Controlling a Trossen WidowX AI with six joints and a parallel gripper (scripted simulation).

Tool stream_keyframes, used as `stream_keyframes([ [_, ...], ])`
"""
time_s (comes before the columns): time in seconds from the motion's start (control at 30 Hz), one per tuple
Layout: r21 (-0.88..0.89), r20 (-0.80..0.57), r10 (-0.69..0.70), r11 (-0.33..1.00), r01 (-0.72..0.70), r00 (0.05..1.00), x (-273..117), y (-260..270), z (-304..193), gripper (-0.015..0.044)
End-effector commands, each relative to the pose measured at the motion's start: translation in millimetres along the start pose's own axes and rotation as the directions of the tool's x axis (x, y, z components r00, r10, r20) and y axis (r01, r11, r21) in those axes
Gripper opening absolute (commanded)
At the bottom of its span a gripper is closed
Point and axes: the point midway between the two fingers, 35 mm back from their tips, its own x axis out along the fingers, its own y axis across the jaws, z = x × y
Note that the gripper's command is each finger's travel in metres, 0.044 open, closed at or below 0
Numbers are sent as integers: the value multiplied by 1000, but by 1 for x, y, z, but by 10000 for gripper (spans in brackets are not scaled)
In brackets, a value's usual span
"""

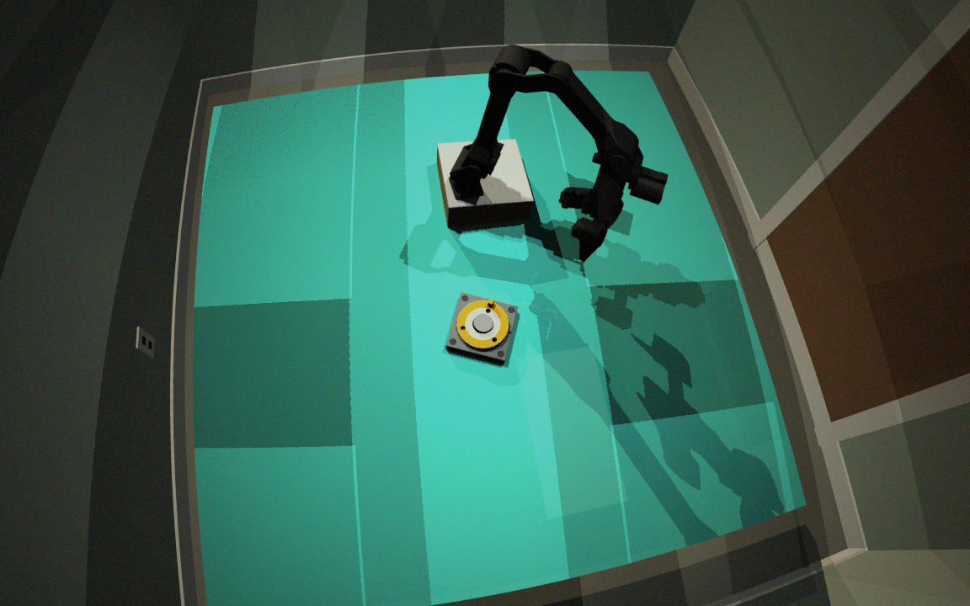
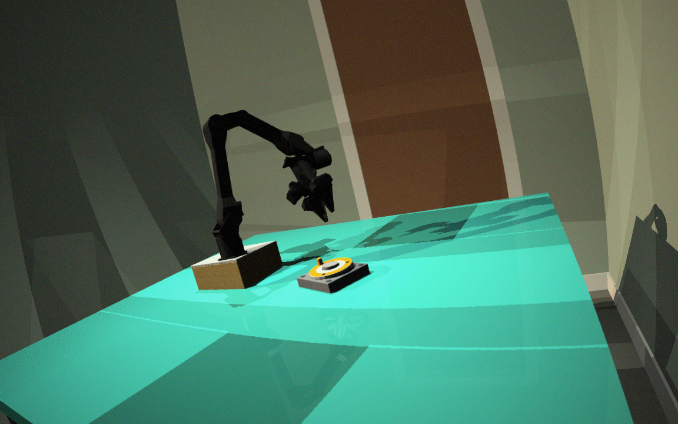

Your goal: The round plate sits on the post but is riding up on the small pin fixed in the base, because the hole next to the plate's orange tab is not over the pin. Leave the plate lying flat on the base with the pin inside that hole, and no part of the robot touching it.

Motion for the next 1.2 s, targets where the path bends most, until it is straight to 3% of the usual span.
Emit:
stream_keyframes([
  [0.0,21,3,-1,1000,1,1000,1,1,0,374],
  [0.1,316,48,-22,949,5,999,11,20,6,295],
  [0.23,747,114,-67,664,-41,991,27,52,19,190],
  [0.33,856,132,-85,513,-70,988,32,62,24,111],
  [0.47,985,173,-141,27,-171,975,44,88,40,6],
  [0.5,975,181,-156,-100,-197,971,47,94,44,0],
  [0.57,959,185,-166,-186,-215,969,49,98,47,0],
  [0.67,803,200,-211,-524,-283,957,56,115,61,0],
  [0.77,509,205,-258,-796,-328,944,62,131,77,0],
  [0.83,435,204,-268,-837,-333,941,64,135,81,0],
  [0.97,-51,191,-325,-946,-321,926,70,154,103,0],
  [1.03,-308,179,-352,-907,-287,919,73,163,115,0],
  [1.1,-377,176,-359,-885,-274,917,73,165,118,0],
  [1.17,-565,166,-379,-794,-227,910,75,172,128,0],
])
